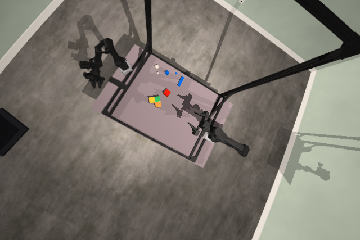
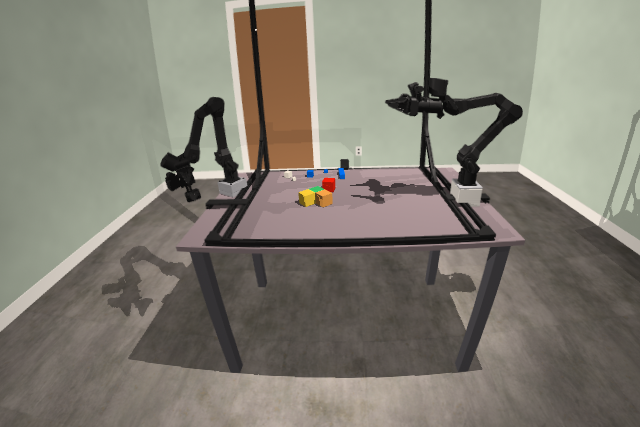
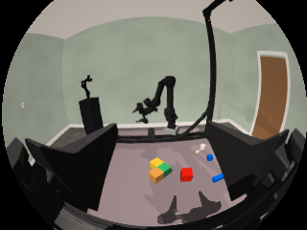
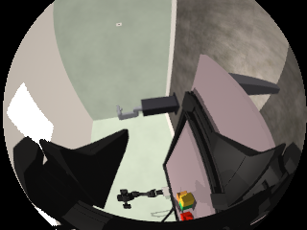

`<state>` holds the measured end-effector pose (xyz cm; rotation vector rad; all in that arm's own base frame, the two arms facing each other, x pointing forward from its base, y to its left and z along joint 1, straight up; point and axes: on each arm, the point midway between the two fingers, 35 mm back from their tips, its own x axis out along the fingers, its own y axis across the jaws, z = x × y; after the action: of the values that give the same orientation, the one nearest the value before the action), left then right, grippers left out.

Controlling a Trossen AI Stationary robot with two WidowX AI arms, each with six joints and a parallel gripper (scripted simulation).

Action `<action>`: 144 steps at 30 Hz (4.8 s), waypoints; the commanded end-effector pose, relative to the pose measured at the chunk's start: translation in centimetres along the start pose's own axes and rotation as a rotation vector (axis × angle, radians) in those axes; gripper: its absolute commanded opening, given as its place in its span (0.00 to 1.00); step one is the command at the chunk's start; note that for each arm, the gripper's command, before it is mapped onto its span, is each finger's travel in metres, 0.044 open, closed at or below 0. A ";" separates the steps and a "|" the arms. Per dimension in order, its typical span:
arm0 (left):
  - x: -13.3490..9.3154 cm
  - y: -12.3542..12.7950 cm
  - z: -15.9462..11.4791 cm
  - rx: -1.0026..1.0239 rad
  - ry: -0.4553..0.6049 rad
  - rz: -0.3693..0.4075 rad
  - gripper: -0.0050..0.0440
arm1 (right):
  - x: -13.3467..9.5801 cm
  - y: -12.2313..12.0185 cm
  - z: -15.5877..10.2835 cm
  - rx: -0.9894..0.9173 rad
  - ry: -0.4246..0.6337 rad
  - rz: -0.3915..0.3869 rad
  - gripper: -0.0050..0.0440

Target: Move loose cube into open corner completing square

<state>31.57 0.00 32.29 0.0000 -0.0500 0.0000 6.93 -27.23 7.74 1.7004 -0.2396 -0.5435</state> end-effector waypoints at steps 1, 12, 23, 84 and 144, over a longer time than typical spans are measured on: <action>0.0 0.0 0.0 0.000 0.000 0.000 0.92 | 0.0 0.0 0.0 0.000 0.000 0.000 0.92; 0.0 0.0 0.0 0.000 0.000 0.000 0.92 | 0.0 0.0 0.0 0.000 0.000 0.000 0.92; 0.0 0.0 0.0 0.000 0.000 0.000 0.92 | 0.1 0.0 0.0 -0.001 0.002 -0.001 0.86; -10.0 7.4 4.5 0.004 0.057 0.000 0.92 | 23.7 -1.7 -34.1 -1.059 1.058 -0.703 0.86; -15.3 3.8 6.5 -0.001 0.049 0.000 0.92 | 8.0 -10.1 -58.8 -2.031 1.549 -0.718 0.86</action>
<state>15.95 3.84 37.97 0.0019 -0.0010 0.0018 40.65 22.45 4.03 -0.2603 1.5438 0.2722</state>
